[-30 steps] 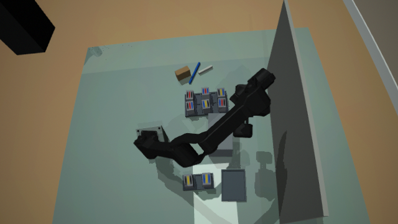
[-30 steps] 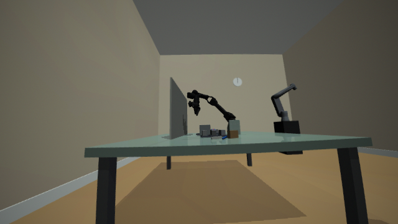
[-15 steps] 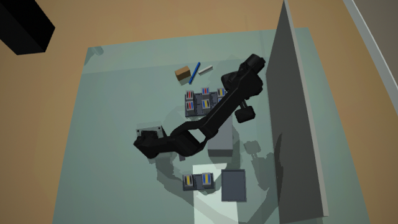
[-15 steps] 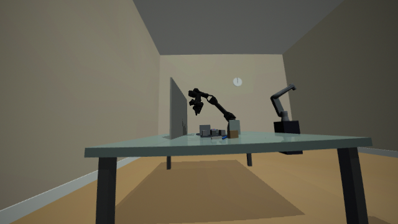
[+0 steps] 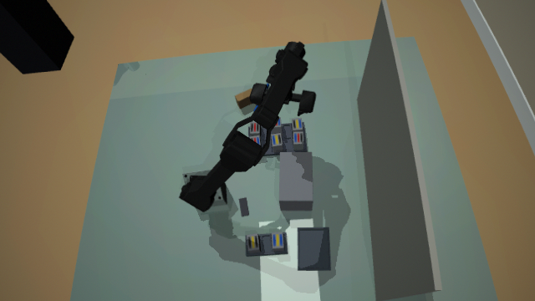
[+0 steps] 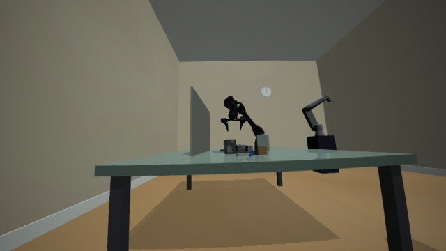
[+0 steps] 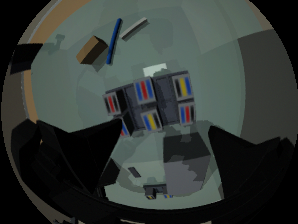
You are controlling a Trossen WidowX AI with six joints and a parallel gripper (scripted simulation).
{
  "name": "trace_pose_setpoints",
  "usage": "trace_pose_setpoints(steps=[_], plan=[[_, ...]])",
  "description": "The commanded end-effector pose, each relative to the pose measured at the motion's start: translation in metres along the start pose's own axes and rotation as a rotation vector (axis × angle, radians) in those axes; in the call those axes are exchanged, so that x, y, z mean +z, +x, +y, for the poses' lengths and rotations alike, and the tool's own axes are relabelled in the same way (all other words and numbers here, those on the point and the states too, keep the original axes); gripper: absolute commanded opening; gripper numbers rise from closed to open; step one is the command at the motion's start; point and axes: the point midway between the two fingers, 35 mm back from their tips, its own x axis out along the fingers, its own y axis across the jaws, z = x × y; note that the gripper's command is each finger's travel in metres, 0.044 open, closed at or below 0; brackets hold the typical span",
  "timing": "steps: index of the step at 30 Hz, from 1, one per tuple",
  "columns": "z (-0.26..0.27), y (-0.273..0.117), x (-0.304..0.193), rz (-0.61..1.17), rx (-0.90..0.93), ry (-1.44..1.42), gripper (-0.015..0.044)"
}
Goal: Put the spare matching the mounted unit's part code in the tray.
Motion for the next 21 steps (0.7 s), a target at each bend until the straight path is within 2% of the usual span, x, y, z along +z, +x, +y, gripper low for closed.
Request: trace_pose_setpoints(steps=[1,11,16,21], plan=[[0.046,0.022,0.017,0.032,0.012,-0.316,0.0440],[0.046,0.022,0.017,0.032,0.012,-0.316,0.0440],[0.039,0.052,0.014,0.032,0.011,-0.316,0.0309],[0.037,0.062,0.012,0.033,0.010,-0.316,0.0300]])
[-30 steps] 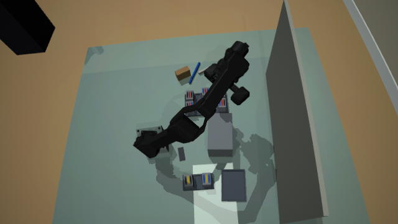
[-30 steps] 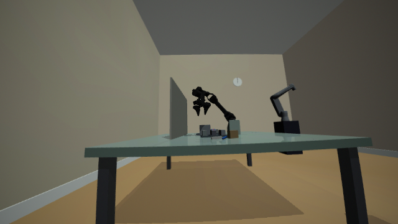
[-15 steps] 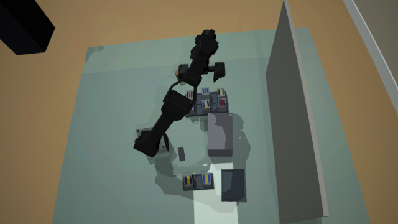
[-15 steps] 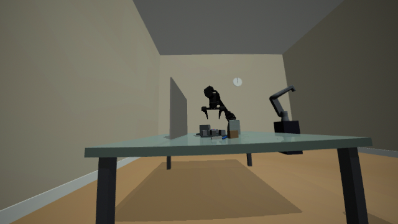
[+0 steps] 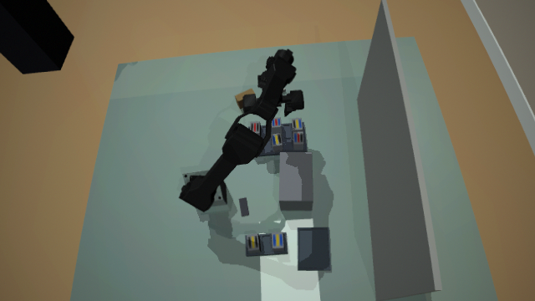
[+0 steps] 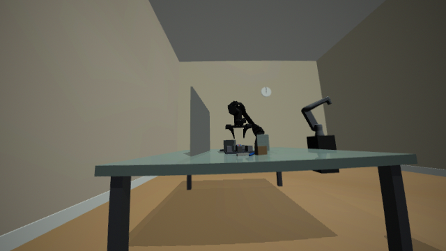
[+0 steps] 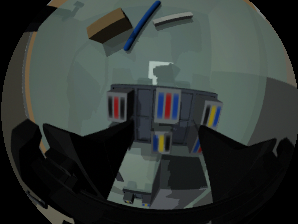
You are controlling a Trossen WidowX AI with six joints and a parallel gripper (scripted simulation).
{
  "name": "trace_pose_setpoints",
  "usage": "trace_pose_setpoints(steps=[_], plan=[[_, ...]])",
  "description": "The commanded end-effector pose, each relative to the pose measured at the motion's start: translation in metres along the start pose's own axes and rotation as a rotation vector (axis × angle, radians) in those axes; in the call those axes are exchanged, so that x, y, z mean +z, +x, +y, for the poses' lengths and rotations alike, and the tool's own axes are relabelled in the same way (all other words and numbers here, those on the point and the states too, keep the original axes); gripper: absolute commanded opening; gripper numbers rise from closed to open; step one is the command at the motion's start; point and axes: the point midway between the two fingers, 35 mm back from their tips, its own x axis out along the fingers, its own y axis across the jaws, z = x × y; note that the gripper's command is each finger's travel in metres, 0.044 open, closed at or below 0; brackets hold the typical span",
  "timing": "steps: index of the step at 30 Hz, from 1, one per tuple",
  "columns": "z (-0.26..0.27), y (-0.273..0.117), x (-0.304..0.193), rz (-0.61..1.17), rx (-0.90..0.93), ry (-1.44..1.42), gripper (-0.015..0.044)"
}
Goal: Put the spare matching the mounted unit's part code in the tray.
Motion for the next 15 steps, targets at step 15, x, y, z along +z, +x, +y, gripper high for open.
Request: trace_pose_setpoints(steps=[15], plan=[[-0.001,0.019,0.000,0.003,-0.006,-0.009,0.0300]])
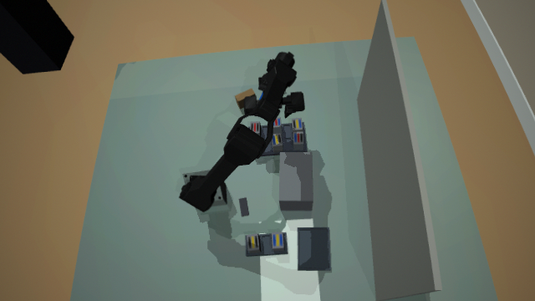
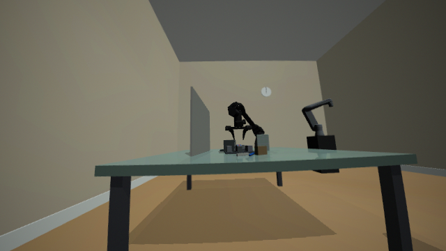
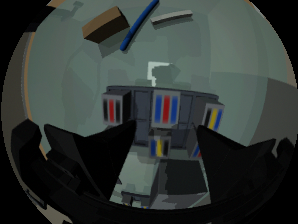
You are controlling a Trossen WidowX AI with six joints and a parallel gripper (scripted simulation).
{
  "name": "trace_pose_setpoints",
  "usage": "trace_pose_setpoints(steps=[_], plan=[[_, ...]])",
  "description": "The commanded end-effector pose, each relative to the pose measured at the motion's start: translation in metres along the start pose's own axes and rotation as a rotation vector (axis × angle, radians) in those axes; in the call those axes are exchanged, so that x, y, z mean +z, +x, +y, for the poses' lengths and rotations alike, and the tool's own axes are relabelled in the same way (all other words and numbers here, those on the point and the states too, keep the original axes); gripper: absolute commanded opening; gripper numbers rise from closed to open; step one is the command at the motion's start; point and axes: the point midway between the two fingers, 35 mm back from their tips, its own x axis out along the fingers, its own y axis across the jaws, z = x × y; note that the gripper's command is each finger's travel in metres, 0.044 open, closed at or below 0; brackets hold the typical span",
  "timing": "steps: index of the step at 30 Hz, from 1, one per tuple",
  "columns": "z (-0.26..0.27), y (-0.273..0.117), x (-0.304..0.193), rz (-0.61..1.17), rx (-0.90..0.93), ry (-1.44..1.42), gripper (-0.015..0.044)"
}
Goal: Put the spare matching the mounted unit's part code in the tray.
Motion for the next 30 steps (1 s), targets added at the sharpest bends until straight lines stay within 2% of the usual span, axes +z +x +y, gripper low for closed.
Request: trace_pose_setpoints(steps=[1,30], plan=[[0.001,0.009,-0.001,0.007,0.000,-0.008,0.0300],[-0.001,0.057,0.000,0.009,-0.001,-0.007,0.0300]])
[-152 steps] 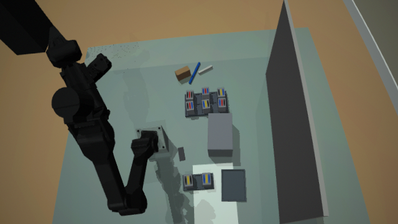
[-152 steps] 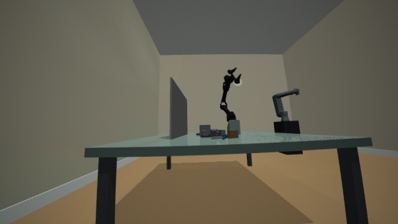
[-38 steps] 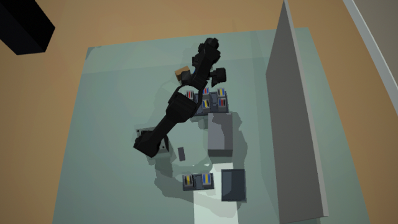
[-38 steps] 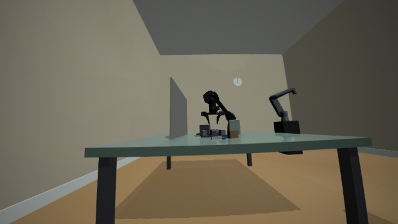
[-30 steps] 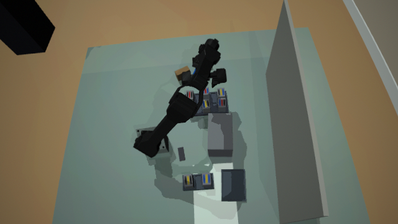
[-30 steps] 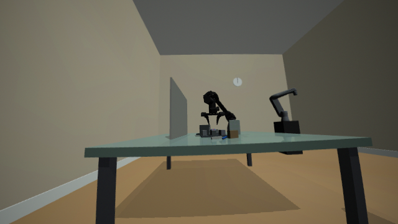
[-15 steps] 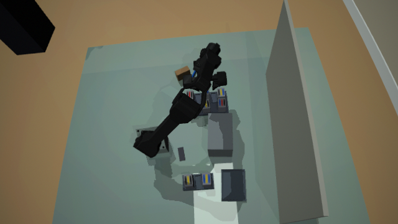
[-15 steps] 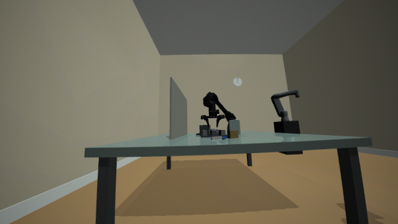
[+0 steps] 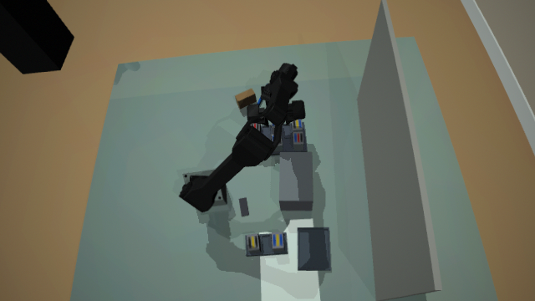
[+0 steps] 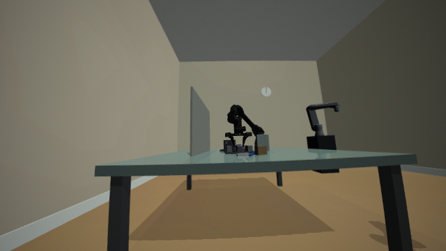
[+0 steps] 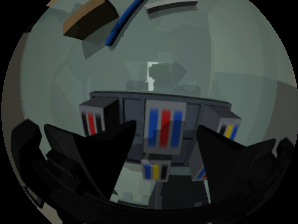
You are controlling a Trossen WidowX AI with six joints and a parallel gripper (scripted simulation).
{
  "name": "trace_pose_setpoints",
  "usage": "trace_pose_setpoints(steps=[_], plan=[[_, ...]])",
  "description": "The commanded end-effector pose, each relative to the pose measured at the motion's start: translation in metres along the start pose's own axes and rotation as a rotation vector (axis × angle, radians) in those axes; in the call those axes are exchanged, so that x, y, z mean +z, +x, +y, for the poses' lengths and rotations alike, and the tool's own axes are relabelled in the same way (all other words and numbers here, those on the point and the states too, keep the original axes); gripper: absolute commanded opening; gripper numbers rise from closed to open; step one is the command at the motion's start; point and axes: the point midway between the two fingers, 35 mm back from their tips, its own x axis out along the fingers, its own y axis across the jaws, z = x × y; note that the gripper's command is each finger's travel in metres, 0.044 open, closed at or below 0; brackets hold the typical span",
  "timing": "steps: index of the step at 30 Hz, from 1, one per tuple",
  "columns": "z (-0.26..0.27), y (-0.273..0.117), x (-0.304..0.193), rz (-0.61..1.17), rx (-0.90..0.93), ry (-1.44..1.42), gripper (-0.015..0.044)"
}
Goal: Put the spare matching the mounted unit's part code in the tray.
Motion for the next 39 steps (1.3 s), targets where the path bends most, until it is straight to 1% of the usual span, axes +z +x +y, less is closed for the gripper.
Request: trace_pose_setpoints(steps=[1,12,23,29,35,39], plan=[[0.002,0.011,-0.001,0.010,0.001,-0.010,0.0300],[0.003,0.028,-0.002,0.012,0.001,-0.009,0.0300],[0.003,0.029,-0.002,0.012,0.001,-0.009,0.0300],[0.003,0.028,-0.002,0.009,0.004,-0.004,0.0142],[0.003,0.028,-0.002,0.009,0.004,-0.004,0.0103],[0.003,0.028,-0.002,0.009,0.004,-0.004,0.0000]])
